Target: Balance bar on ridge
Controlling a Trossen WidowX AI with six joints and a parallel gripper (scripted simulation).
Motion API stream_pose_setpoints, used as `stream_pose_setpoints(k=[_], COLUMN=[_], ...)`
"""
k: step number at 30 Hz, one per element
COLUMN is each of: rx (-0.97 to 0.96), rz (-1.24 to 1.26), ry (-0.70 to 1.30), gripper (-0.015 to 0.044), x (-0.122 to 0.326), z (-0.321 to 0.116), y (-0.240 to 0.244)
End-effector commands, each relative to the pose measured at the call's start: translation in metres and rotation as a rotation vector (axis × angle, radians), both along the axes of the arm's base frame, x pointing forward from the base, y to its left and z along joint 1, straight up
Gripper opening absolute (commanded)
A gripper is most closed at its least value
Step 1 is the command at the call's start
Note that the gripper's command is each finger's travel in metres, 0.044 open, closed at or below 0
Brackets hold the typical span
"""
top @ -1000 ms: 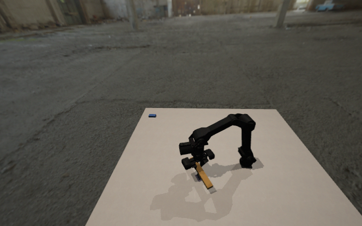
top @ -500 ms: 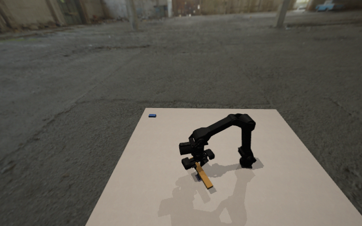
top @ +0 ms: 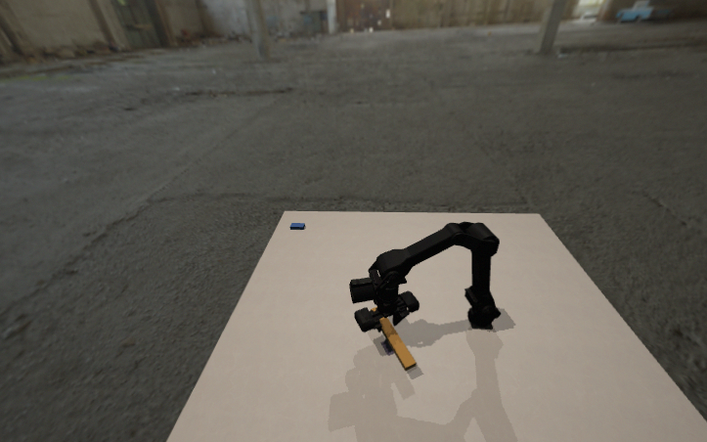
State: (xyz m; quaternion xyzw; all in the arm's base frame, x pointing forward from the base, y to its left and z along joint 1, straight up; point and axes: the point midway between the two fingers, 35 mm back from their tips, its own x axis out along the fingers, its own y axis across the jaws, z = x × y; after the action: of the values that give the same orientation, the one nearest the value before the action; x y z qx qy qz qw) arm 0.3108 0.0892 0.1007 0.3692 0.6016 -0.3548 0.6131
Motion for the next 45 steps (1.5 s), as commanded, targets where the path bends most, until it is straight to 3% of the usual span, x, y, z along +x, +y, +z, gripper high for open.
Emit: stream_pose_setpoints(k=[1, 5, 9, 17, 45], rx=[0.0, 0.0, 0.0, 0.0, 0.0], rz=[0.0, 0.0, 0.0, 0.0, 0.0], ry=[0.0, 0.0, 0.0, 0.0, 0.0], gripper=[0.0342, 0.044, 0.044, 0.044, 0.044], x=[0.0, 0.0, 0.001, -0.002, -0.003], z=[0.0, 0.0, 0.008, 0.098, 0.1], y=[0.0, 0.0, 0.0, -0.001, -0.001])
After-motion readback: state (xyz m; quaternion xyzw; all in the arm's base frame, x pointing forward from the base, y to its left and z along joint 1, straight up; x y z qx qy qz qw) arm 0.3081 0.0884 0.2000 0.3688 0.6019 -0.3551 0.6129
